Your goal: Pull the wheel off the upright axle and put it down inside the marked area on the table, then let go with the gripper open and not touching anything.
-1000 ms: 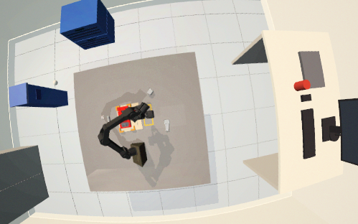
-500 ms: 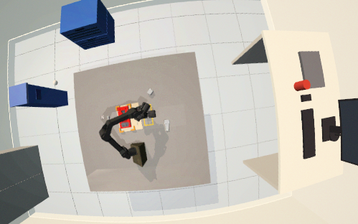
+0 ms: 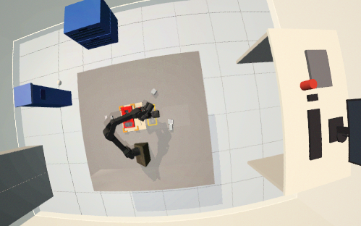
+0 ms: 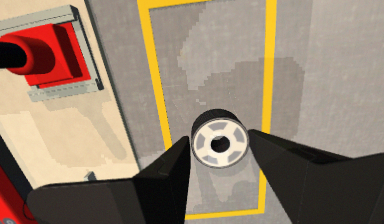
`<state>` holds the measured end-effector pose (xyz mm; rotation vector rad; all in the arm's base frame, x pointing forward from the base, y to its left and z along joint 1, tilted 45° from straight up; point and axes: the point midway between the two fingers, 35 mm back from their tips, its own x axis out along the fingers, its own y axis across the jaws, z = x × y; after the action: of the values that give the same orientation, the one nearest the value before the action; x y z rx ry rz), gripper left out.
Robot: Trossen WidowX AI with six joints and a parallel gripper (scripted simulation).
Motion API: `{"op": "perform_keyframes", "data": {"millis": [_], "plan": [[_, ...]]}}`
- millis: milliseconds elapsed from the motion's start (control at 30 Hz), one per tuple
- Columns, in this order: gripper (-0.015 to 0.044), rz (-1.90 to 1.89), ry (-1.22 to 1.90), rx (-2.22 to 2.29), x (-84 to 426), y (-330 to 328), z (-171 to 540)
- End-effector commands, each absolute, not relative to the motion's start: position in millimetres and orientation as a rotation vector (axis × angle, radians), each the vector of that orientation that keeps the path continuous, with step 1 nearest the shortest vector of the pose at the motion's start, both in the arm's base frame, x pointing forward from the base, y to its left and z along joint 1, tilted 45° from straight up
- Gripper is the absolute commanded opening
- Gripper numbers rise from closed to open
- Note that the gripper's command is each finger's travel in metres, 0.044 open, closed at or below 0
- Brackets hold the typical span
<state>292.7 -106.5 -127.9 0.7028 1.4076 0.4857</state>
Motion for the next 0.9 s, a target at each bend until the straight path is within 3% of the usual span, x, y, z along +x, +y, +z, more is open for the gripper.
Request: {"op": "perform_keyframes", "data": {"millis": [0, 333, 500, 700, 867], "plan": [[0.0300, 0.487, 1.408, 0.701, 292, -110, -124], [0.0300, 0.481, 1.403, 0.707, 285, -149, -85], [0.0431, 0.471, 1.401, 0.711, 258, -147, -70], [0.0440, 0.478, 1.408, 0.709, 207, -143, -35], [0.0440, 0.479, 1.409, 0.710, 202, -142, -31]]}}
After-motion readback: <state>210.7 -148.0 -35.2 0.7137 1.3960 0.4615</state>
